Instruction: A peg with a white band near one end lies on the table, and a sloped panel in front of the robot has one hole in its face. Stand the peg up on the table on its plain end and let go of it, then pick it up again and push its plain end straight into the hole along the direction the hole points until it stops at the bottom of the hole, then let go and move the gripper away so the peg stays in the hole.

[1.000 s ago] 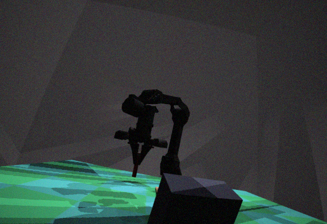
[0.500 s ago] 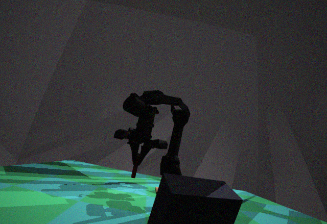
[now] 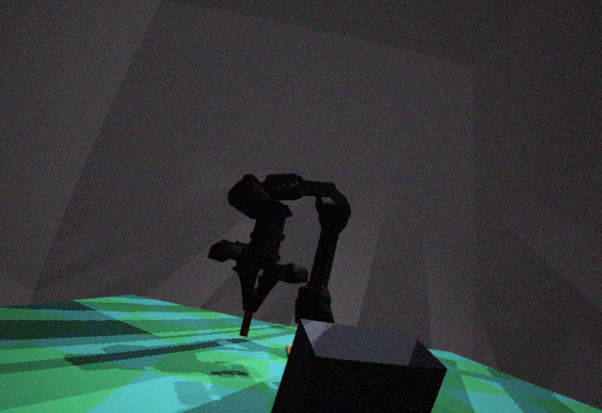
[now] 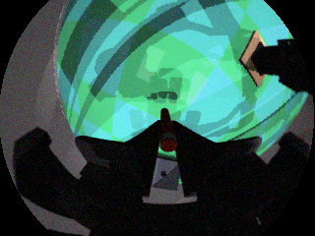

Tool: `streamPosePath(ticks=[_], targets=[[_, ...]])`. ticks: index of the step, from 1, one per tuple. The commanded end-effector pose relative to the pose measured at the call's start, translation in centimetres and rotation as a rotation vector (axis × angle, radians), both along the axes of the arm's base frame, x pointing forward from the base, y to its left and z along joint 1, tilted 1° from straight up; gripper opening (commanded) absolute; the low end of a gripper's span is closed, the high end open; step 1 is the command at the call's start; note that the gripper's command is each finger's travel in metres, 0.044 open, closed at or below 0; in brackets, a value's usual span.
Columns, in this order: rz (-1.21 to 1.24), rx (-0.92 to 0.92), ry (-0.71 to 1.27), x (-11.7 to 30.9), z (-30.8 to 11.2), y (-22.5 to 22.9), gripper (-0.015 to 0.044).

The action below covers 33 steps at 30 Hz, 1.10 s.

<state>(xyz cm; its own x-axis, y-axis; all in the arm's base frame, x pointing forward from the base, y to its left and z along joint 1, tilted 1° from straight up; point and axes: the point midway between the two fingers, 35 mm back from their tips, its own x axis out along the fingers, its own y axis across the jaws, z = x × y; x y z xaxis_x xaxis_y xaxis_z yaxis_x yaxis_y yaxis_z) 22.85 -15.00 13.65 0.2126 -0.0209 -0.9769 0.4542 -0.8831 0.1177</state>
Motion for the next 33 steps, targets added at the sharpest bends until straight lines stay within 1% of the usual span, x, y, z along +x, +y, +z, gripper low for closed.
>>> streamPosePath(ticks=[1,33], targets=[[0.025,-0.007,-0.038,0.4,-0.1,0.2,0.0000],[0.208,-0.068,-0.281,3.9,-1.1,1.2,0.0000]])
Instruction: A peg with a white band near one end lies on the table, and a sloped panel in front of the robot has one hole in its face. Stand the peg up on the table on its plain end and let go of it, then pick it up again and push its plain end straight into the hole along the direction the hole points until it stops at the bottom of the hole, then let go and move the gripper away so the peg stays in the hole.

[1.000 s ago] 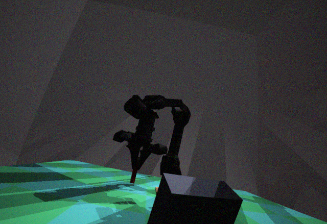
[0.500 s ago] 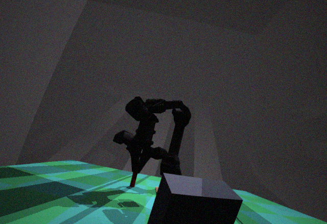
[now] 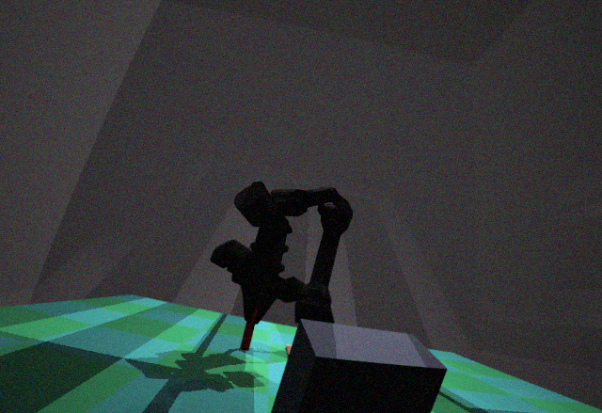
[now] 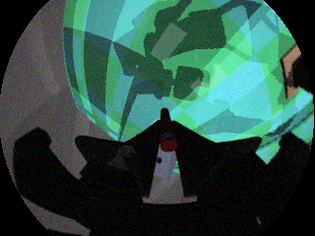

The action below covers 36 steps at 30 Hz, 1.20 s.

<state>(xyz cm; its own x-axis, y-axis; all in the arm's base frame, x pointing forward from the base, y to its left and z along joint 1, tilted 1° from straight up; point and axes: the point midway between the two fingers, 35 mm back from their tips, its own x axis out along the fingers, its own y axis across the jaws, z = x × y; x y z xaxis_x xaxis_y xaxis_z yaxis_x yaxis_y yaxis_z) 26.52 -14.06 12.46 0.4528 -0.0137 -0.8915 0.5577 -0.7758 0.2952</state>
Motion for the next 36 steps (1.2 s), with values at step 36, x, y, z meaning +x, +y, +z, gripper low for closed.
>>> streamPosePath(ticks=[36], targets=[[0.243,-0.111,-0.299,3.1,0.1,2.1,0.0000]])
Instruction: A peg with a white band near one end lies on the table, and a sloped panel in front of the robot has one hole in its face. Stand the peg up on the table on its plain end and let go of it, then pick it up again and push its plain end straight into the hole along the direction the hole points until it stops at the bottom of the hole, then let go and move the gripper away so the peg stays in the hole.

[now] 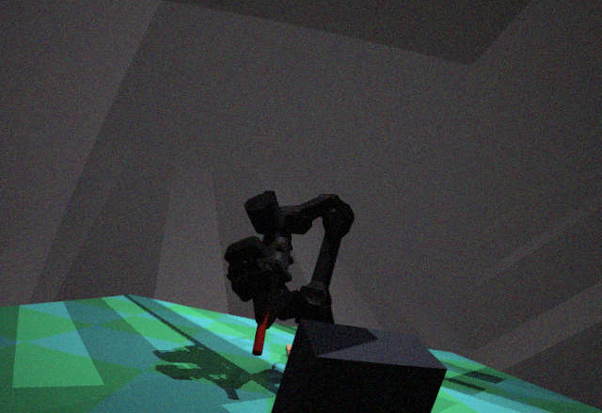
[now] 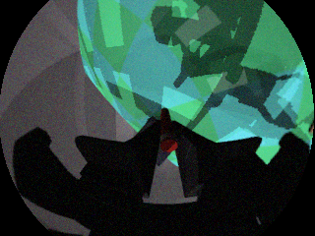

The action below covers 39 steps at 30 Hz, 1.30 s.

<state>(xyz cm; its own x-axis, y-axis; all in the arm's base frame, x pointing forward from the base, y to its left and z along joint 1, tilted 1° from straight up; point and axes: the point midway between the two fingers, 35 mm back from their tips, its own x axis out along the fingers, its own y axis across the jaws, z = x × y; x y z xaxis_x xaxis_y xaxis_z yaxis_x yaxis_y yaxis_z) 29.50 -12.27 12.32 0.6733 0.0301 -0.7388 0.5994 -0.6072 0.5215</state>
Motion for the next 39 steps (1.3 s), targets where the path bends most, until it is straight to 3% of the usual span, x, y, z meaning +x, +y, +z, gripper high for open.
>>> streamPosePath(ticks=[1,39], targets=[[0.030,-0.016,-0.037,0.2,0.2,0.4,0.0000],[0.267,-0.162,-0.318,1.6,1.1,3.3,0.0000]])
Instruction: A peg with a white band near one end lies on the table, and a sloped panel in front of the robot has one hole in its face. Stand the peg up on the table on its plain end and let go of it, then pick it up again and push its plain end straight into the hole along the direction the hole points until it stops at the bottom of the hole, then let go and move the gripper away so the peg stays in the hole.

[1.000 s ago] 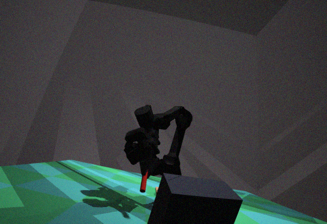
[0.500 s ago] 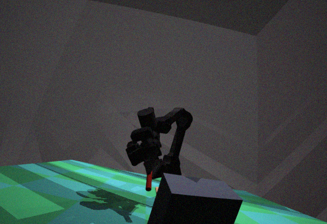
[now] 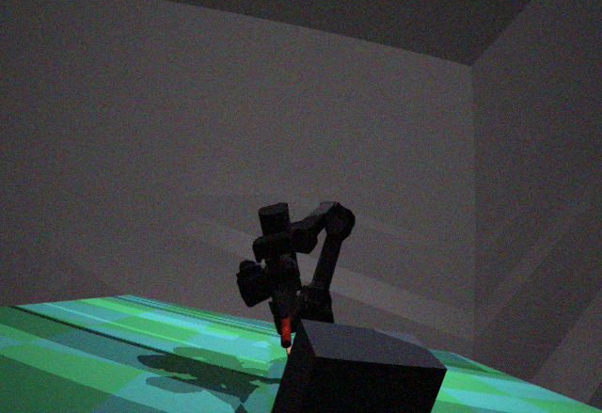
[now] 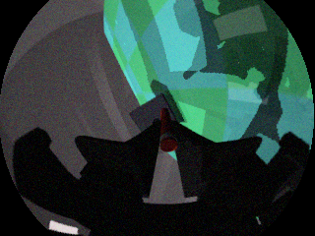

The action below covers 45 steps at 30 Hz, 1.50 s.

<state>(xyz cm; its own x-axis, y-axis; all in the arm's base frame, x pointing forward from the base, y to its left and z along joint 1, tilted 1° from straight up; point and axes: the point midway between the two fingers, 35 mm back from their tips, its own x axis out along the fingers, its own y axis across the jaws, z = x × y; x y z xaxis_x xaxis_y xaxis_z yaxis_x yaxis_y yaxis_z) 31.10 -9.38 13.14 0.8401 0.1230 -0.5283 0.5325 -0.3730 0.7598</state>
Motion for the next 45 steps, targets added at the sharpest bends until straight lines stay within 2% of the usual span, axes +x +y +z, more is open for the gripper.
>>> streamPosePath(ticks=[1,15,45], targets=[[0.030,-0.021,-0.037,0.0,0.3,0.5,0.0000],[0.115,-0.084,-0.141,0.0,0.8,1.8,0.0000],[0.163,-0.124,-0.198,2.9,0.1,3.2,0.0000]])
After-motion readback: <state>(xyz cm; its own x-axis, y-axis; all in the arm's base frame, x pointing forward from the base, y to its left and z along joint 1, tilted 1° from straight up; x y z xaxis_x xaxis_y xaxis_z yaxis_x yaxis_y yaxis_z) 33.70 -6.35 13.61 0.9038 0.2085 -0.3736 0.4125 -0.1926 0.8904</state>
